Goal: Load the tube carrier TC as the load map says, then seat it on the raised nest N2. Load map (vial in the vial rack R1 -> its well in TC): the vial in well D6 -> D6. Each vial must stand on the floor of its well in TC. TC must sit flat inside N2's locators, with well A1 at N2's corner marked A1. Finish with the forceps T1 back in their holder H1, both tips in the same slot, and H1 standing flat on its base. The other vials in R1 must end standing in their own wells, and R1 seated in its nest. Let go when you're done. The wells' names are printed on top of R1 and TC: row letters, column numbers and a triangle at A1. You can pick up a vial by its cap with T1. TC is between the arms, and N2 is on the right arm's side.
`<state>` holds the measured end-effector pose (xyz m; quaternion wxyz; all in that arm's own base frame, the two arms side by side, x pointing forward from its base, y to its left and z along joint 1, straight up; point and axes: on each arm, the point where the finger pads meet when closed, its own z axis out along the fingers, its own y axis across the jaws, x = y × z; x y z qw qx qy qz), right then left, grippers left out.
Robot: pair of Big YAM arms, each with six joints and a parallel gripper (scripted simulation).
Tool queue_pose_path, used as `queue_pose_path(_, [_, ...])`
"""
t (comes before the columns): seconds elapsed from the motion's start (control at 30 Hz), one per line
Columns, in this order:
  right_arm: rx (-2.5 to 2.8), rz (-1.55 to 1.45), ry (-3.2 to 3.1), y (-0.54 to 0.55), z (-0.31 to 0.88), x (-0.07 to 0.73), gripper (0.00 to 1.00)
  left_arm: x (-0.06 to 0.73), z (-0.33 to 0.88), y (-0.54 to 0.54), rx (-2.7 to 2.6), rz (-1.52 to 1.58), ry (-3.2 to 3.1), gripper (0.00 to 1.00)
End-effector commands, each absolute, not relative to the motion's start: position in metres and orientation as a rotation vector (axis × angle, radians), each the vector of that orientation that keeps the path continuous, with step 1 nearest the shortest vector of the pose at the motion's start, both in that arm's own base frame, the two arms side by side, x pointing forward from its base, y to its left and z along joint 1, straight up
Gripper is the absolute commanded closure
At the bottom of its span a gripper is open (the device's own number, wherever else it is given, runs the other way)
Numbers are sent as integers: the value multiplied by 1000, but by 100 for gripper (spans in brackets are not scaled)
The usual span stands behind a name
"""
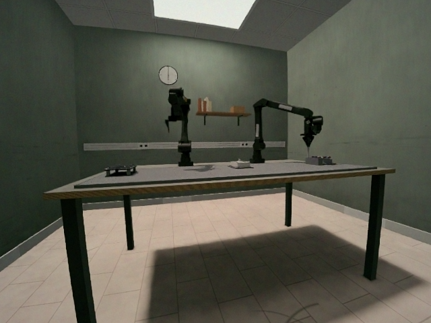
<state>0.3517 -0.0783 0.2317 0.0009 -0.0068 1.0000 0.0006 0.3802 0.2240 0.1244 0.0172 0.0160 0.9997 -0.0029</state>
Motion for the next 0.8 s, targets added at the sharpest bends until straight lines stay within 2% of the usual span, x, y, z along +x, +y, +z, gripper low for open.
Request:
queue_pose_path(0.0, [-7, -12, 3106, -80, 244, 359, 0, 383, 116, 221, 55, -16, 3117, 93])
queue_pose_path(0.77, [-7, -12, 3106, -80, 244, 359, 0, 385, 111, 222, 55, -9, 3111, 93])
